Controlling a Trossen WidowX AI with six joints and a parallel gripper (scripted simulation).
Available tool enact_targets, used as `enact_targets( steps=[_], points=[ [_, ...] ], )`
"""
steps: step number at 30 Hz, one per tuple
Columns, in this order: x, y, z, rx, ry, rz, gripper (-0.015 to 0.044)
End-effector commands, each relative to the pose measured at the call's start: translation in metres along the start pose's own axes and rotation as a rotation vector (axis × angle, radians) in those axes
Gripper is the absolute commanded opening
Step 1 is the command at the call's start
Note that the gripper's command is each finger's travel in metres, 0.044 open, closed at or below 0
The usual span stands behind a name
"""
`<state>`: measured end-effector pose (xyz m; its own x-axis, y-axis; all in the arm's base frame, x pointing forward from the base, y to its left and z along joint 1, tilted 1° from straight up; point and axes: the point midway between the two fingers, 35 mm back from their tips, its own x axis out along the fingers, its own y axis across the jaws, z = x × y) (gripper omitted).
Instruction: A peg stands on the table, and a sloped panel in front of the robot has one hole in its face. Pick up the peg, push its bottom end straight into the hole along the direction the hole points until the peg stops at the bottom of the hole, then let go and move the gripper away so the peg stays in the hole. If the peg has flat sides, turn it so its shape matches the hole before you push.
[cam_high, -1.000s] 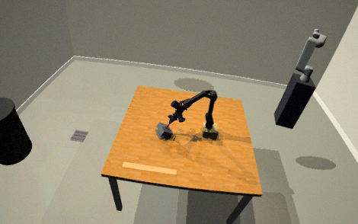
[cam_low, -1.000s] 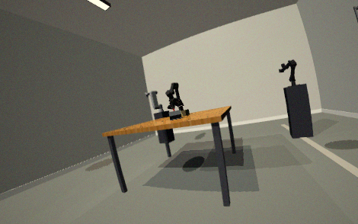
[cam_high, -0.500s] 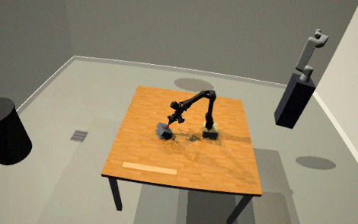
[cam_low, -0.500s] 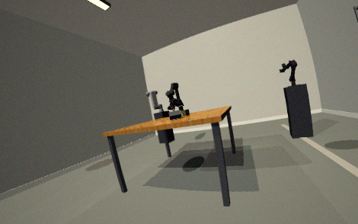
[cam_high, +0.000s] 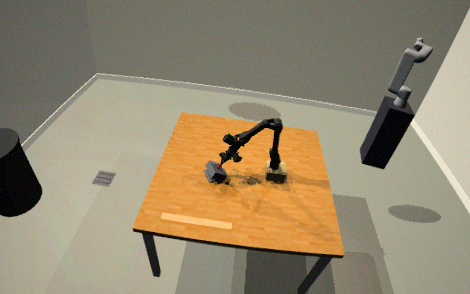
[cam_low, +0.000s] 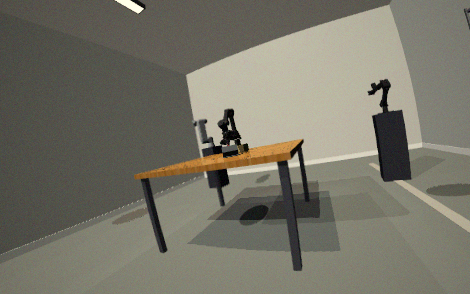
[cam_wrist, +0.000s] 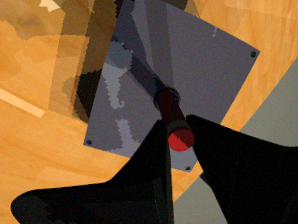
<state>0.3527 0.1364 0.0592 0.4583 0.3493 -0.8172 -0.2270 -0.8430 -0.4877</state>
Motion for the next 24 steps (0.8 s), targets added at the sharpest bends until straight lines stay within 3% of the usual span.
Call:
enact_targets(
  steps=[1, 8, 24],
  points=[
    [0.0000, 0.0000, 0.0000, 0.000, 0.000, 0.000, 0.0000],
    [0.0000, 0.0000, 0.0000, 0.000, 0.000, 0.000, 0.0000],
    [-0.0023, -0.0002, -0.0003, 0.000, 0.000, 0.000, 0.0420]
  ],
)
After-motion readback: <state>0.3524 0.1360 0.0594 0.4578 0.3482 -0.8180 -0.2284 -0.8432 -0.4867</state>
